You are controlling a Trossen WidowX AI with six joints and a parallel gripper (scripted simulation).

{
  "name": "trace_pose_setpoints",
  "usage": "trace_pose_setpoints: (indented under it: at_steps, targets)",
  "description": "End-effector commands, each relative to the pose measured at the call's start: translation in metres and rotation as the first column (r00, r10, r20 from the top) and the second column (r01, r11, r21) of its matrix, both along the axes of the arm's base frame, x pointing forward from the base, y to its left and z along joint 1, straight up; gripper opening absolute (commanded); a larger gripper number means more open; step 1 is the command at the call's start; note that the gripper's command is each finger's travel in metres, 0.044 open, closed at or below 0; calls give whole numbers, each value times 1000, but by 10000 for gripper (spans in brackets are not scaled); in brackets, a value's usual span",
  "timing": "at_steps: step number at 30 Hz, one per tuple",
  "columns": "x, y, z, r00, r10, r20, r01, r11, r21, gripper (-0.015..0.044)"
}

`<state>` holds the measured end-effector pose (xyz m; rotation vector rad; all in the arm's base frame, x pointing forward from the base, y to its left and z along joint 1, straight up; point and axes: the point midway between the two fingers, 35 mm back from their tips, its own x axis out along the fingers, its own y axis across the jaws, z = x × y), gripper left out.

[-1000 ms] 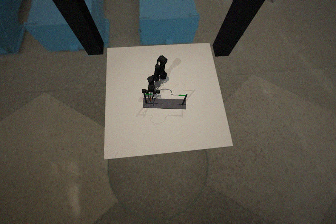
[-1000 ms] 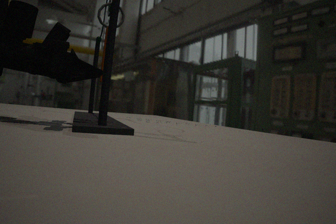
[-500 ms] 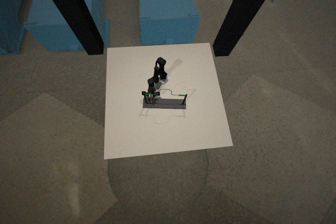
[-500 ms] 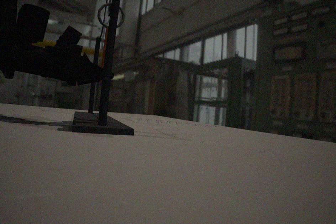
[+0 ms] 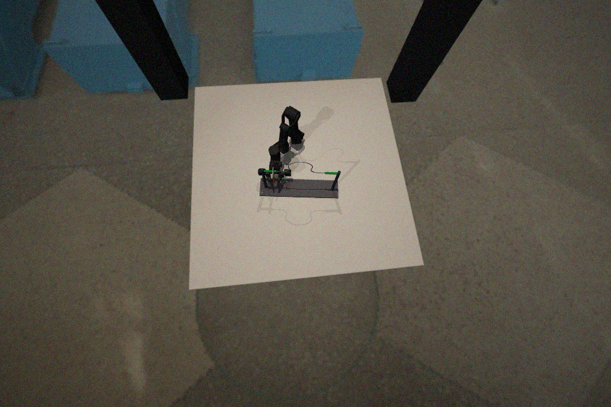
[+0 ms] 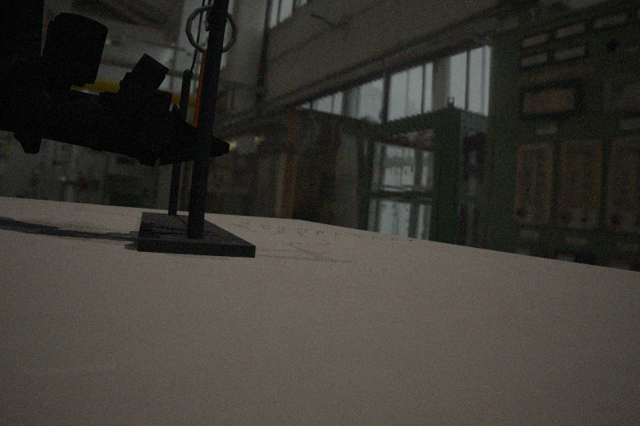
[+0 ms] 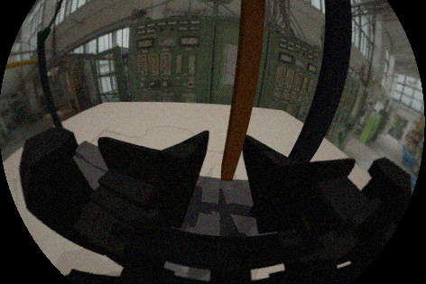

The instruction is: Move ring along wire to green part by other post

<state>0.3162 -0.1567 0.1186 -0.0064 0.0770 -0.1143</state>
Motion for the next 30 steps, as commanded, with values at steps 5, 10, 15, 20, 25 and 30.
trace_pose_setpoints:
  at_steps: [5, 10, 15, 20, 25, 30]
  targets:
    - [2, -1, 2, 1000, -3, 6, 3, 1000, -1, 160]
    - [2, -1, 2, 1000, -3, 6, 3, 1000, -1, 160]
    - [2, -1, 2, 1000, -3, 6, 3, 1000, -1, 160]
    - [2, -1, 2, 1000, -3, 6, 3, 1000, -1, 160]
    - [1, 0, 1, 1000, 0, 3, 0, 1000, -2, 134]
    - [1, 0, 1, 1000, 0, 3, 0, 1000, -2, 22]
